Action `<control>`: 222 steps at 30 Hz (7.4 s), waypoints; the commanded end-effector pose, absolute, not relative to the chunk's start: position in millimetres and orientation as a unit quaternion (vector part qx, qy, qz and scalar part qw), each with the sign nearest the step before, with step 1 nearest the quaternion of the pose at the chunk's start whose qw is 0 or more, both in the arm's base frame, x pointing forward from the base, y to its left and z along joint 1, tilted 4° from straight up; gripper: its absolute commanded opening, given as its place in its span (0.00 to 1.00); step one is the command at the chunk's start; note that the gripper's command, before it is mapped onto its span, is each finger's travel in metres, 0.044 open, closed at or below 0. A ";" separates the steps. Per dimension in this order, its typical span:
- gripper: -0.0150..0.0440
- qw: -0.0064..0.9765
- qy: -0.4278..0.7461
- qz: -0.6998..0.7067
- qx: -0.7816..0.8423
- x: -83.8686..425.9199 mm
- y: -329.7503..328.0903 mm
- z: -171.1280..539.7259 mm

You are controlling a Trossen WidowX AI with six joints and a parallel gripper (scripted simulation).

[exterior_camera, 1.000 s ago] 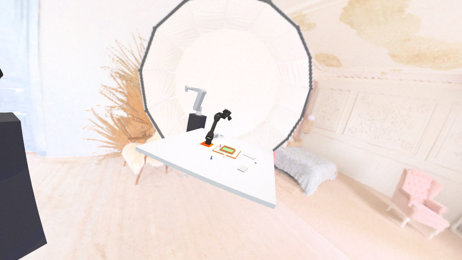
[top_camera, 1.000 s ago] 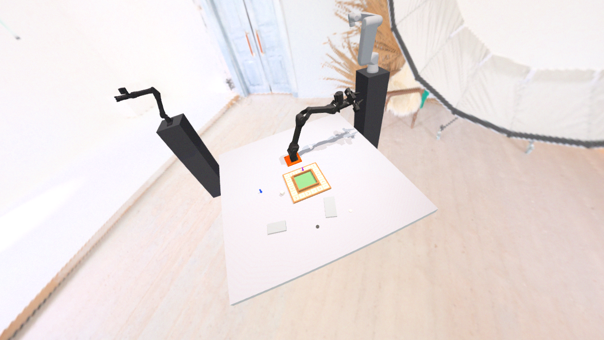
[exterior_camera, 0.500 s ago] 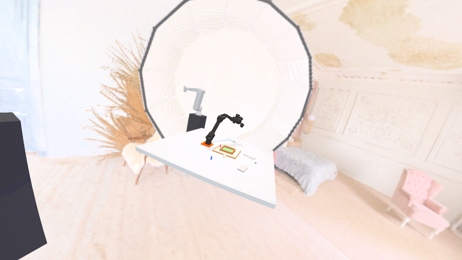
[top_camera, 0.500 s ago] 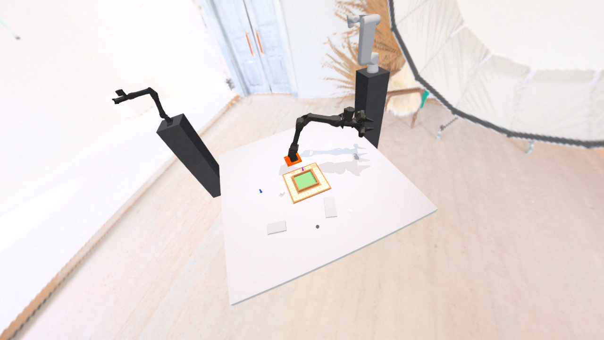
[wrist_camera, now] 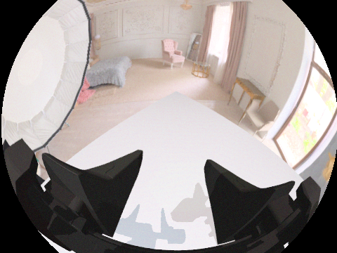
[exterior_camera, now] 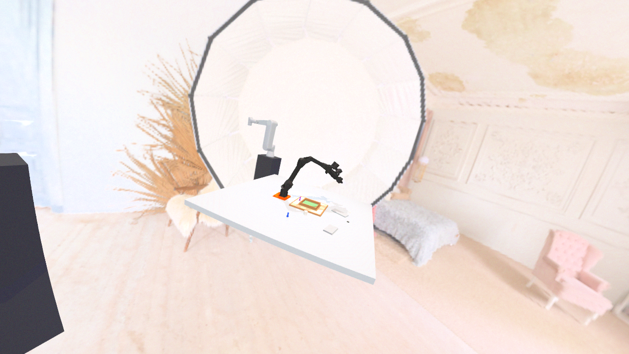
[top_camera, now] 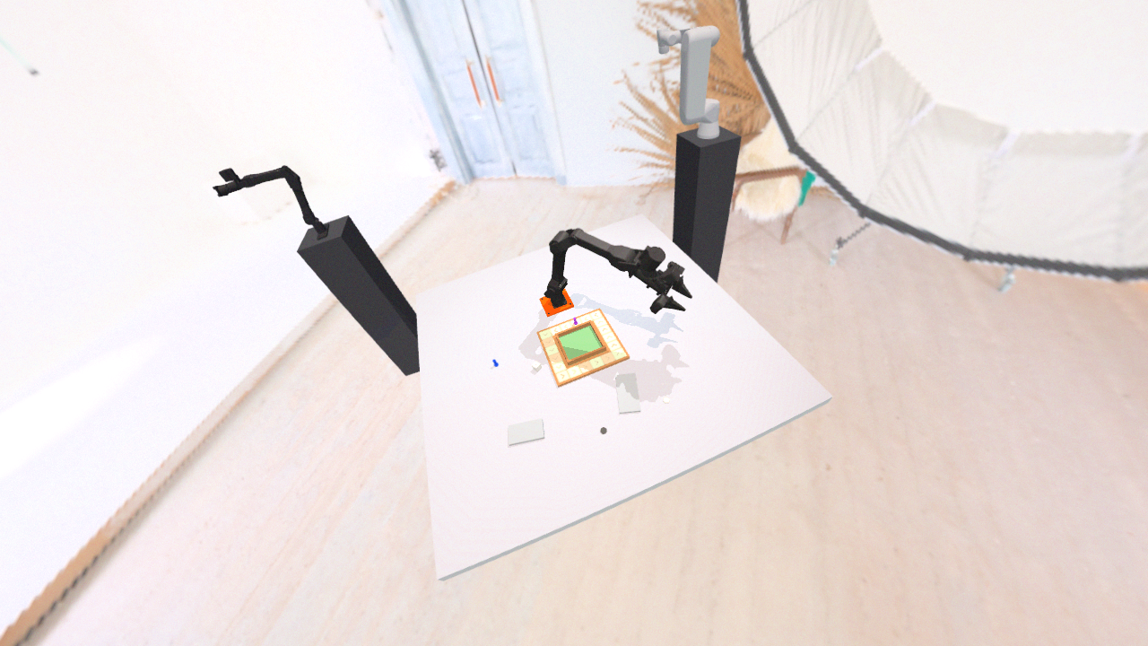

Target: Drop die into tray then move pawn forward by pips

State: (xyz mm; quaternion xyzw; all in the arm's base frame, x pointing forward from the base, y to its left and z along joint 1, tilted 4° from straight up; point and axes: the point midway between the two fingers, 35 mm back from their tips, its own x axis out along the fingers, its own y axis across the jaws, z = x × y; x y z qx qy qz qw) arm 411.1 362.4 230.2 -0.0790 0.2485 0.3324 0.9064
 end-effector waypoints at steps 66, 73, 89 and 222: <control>0.72 0.680 0.671 0.176 -0.240 308.8 -172.8 56.6; 0.45 0.680 0.671 0.176 -0.240 308.8 -172.8 56.3; 0.25 0.680 0.670 0.176 -0.240 316.3 -172.8 91.3; 1.00 0.934 0.356 0.014 -0.040 247.3 25.8 181.8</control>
